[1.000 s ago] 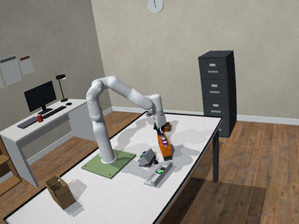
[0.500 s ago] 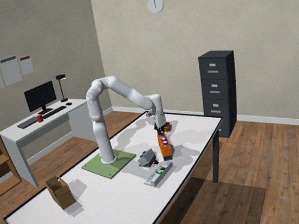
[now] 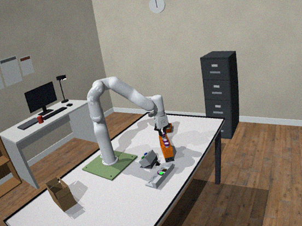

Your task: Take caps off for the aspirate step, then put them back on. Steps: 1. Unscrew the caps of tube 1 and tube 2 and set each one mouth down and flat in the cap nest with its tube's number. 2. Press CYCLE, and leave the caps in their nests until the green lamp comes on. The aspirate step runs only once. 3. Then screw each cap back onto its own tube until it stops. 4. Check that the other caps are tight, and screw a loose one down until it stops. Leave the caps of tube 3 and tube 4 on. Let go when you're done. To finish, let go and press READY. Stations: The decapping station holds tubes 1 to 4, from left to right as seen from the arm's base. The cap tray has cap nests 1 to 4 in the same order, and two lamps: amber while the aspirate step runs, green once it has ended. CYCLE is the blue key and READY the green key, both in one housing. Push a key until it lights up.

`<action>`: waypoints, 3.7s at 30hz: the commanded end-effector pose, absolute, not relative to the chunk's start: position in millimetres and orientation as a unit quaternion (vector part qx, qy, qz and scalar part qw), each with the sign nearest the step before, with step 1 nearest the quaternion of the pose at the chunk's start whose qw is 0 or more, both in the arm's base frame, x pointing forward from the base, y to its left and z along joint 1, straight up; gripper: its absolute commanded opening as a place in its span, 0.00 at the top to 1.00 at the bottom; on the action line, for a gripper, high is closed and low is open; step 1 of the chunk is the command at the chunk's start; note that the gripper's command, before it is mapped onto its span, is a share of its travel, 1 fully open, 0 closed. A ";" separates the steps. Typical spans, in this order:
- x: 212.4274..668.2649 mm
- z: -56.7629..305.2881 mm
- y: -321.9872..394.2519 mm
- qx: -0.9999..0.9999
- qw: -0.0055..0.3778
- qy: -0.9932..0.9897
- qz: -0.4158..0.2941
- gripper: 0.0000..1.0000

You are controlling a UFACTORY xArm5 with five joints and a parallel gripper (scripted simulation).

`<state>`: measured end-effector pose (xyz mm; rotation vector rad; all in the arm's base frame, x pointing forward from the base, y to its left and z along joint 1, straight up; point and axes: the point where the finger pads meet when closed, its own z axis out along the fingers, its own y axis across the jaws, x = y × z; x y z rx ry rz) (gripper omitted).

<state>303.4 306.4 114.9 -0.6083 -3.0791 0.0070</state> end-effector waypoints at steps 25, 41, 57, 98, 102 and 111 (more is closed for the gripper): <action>304.2 115.2 307.2 -0.655 -0.002 -0.756 0.001 1.00; 304.2 115.0 307.2 -0.757 -0.003 -0.654 0.001 1.00; 304.2 115.5 307.3 -0.669 -0.003 -0.743 0.001 0.54; 304.2 115.5 307.2 -0.073 -0.001 -0.997 0.003 0.54; 304.2 115.5 307.2 -0.073 -0.001 -0.997 0.003 0.54; 304.2 115.5 307.2 -0.073 -0.001 -0.997 0.003 1.00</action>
